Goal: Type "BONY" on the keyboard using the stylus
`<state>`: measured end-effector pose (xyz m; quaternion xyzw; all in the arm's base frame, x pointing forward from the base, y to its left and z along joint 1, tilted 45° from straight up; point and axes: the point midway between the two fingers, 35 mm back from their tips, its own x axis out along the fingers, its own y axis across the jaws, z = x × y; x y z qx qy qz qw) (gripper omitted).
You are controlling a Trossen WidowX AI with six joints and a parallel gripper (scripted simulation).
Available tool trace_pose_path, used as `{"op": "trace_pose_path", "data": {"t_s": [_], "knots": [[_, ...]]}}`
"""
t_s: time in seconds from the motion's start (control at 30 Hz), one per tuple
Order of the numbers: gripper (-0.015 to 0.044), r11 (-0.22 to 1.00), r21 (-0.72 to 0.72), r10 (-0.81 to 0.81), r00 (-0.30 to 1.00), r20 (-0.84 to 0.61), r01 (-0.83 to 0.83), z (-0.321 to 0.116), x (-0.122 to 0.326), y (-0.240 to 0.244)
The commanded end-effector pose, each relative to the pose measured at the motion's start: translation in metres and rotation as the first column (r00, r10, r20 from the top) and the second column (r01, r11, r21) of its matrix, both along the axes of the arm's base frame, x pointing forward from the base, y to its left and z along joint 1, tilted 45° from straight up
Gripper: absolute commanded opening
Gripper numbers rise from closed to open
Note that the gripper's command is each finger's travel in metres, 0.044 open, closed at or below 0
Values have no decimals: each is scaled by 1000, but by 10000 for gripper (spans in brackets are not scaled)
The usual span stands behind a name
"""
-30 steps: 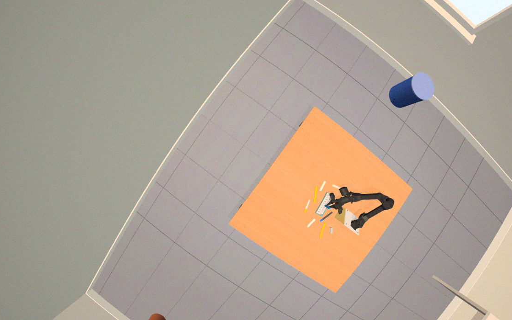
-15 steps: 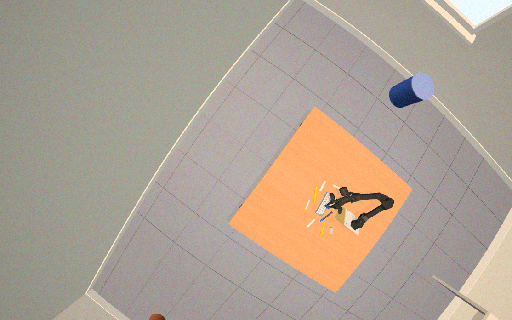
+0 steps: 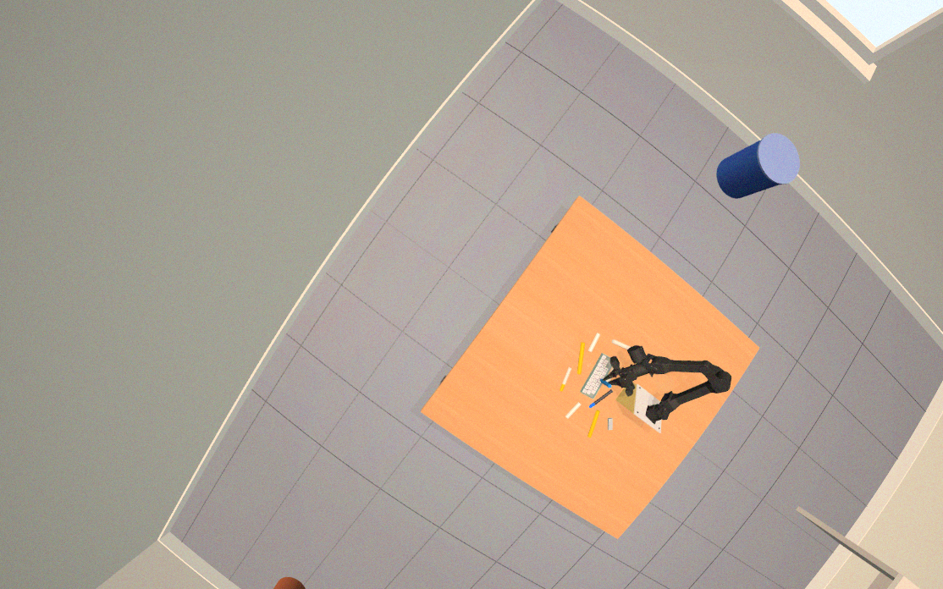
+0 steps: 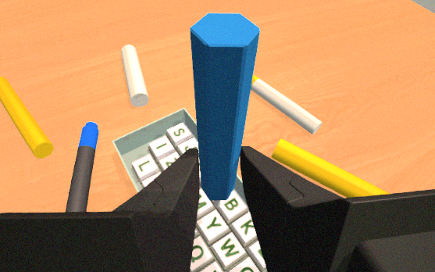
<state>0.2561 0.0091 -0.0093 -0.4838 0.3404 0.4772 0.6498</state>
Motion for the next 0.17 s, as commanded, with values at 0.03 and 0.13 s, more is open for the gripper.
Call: {"op": "trace_pose_path", "data": {"t_s": [0.03,0.13], "knots": [[81,1000,0,0,1000,0,0,0,0,0],[81,1000,0,0,1000,0,0,0,0,0]]}}
